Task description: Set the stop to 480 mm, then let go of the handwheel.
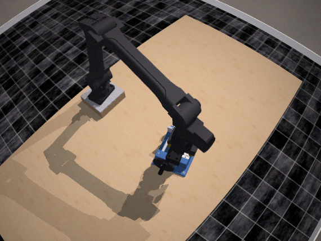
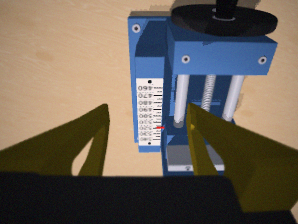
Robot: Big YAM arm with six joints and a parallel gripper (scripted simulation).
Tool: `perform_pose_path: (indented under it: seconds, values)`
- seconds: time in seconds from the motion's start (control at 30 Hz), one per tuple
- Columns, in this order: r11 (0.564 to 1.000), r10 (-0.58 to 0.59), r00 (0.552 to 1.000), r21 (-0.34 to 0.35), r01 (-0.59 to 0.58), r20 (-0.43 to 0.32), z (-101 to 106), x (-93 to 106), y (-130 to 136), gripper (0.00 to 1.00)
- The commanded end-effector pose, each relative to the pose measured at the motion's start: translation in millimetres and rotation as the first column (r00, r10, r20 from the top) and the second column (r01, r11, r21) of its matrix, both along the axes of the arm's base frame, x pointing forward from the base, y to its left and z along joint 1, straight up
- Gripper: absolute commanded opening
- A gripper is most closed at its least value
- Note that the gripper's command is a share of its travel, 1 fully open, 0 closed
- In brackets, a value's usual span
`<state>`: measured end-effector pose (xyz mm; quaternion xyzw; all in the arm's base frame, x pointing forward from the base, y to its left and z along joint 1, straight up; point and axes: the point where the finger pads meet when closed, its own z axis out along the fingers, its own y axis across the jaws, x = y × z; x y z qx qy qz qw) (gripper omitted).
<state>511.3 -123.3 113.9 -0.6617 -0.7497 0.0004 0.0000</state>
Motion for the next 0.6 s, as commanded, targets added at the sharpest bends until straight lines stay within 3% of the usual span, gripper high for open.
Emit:
perform_pose_path:
  seconds: [0.0,0.2,0.27,0.4,0.57]
  values:
    - [1.0,-0.006,0.999,-0.014,0.007,0.05,21,11.2,-1,0.53]
    - [1.0,-0.006,0.999,-0.014,0.007,0.051,23,11.6,-2,0.53]
    - [1.0,-0.005,0.996,-0.022,0.007,0.085,44,19.2,-3,0.53]
    - [1.0,-0.005,0.996,-0.023,0.007,0.086,54,18.5,-3,0.53]
    - [1.0,-0.005,0.997,-0.019,0.007,0.072,39,22.9,-4,0.53]
